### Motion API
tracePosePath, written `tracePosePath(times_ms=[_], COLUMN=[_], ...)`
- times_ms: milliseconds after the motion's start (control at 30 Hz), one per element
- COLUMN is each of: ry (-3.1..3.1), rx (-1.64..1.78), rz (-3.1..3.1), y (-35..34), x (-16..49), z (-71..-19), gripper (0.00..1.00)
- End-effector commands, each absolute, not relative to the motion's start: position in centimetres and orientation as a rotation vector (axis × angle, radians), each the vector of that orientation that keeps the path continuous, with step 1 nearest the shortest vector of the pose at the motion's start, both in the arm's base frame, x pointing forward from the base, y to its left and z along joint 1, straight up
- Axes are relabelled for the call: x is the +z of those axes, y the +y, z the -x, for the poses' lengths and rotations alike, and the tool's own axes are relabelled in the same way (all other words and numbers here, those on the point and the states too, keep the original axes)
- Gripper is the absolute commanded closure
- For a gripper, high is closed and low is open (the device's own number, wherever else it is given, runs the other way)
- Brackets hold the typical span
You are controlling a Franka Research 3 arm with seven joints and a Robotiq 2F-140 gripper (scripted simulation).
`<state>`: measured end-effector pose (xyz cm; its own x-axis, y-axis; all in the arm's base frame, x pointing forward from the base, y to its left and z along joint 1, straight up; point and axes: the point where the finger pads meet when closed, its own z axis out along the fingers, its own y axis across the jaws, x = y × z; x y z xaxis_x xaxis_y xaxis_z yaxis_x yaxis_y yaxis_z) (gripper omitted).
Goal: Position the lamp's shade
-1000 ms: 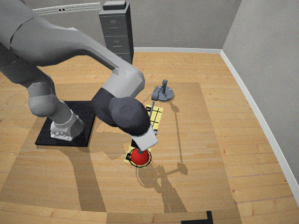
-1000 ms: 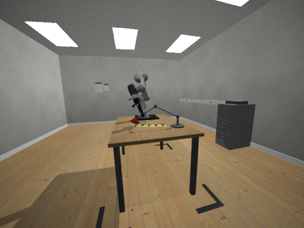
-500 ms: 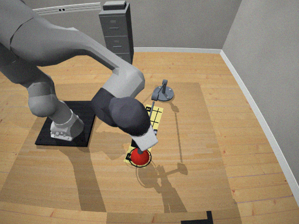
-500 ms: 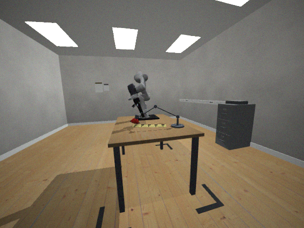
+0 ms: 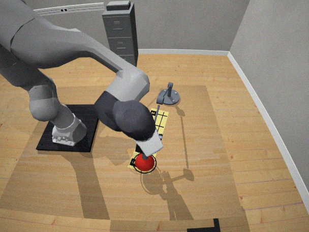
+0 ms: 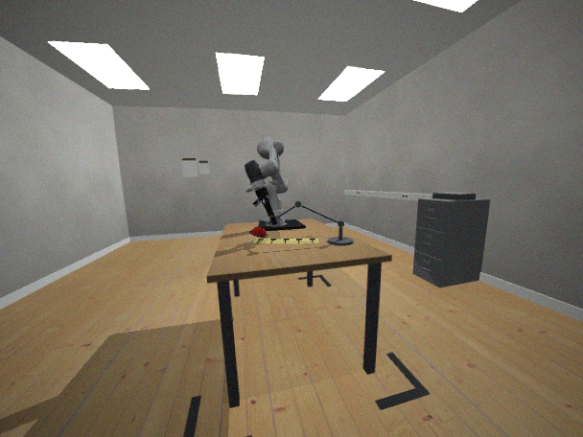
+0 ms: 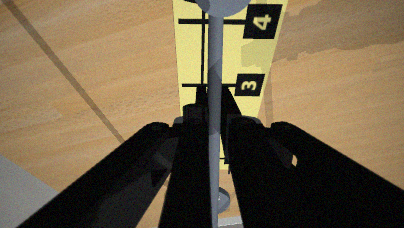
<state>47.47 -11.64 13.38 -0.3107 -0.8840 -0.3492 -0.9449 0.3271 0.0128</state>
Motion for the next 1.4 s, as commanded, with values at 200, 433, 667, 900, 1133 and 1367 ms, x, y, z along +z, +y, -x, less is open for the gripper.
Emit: tracePosePath(times_ms=[200, 433, 667, 900, 1133, 1367], ry=[2.325, 2.325, 2.325, 2.325, 2.325, 2.325], rx=[0.279, 0.279, 0.279, 0.279, 0.279, 0.279], rz=[1.636, 1.636, 1.636, 1.636, 1.636, 1.636], y=[-13.2, -13.4, -14.1, -14.7, -14.7, -14.8], x=[13.4, 13.6, 13.9, 14.2, 13.8, 13.4], z=[-47.5, -47.5, -47.5, -47.5, -47.4, -47.2], gripper=[0.90, 0.90, 0.90, 0.90, 0.90, 0.90])
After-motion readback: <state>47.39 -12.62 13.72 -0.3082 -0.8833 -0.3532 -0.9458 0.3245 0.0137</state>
